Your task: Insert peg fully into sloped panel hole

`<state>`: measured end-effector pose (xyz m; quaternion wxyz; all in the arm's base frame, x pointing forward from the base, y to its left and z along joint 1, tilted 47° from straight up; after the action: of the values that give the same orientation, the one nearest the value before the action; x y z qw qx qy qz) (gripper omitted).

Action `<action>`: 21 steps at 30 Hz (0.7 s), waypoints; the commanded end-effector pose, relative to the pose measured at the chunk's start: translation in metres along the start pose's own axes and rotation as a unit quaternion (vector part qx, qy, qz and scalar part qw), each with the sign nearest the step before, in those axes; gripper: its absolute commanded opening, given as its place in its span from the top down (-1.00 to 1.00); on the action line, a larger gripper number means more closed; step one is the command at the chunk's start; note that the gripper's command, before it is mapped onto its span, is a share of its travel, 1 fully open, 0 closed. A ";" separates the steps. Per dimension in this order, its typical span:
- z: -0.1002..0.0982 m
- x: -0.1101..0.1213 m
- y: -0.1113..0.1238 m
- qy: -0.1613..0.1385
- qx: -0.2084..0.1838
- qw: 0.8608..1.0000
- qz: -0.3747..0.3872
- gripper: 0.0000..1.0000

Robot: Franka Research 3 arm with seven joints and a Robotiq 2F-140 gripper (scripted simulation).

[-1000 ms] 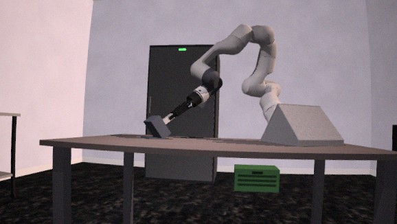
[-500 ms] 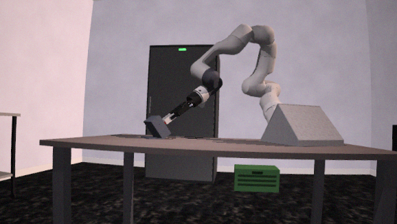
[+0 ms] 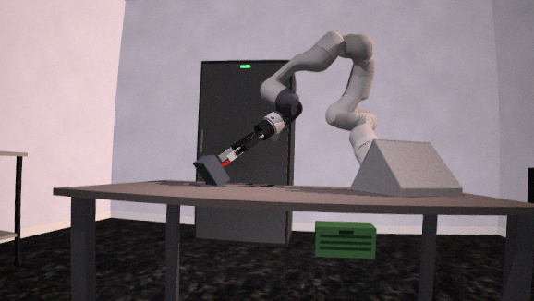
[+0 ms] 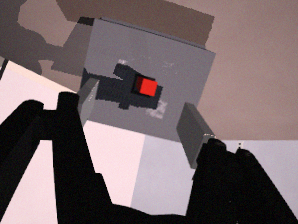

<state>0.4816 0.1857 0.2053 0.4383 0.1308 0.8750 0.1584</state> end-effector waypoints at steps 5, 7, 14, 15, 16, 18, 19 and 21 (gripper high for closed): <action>-0.025 -0.003 0.000 -0.003 0.004 1.000 0.001 -0.25; -0.032 -0.003 0.000 -0.003 0.003 1.000 0.001 -0.32; -0.048 -0.002 -0.002 -0.001 0.003 1.000 0.002 -0.50; -0.051 -0.001 -0.002 -0.001 0.003 1.000 0.002 -0.53; -0.054 -0.001 -0.003 0.000 0.003 1.000 0.002 -0.57; -0.061 0.000 -0.005 0.001 0.003 1.000 0.003 -0.64; -0.061 0.000 -0.004 0.001 0.003 1.000 0.003 -0.68; -0.063 0.000 -0.004 0.002 0.003 1.000 0.003 -0.75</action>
<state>0.4341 0.1761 0.2357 0.4369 0.1254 0.8762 0.1602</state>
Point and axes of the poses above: the point where the finger pads meet when closed, its own z axis out along the fingers, its own x axis across the jaws, y = z × x, the point moved 6 cm from there along -z, back along the fingers, and after that the axes turned 3 degrees about -z, right-handed, at the moved point
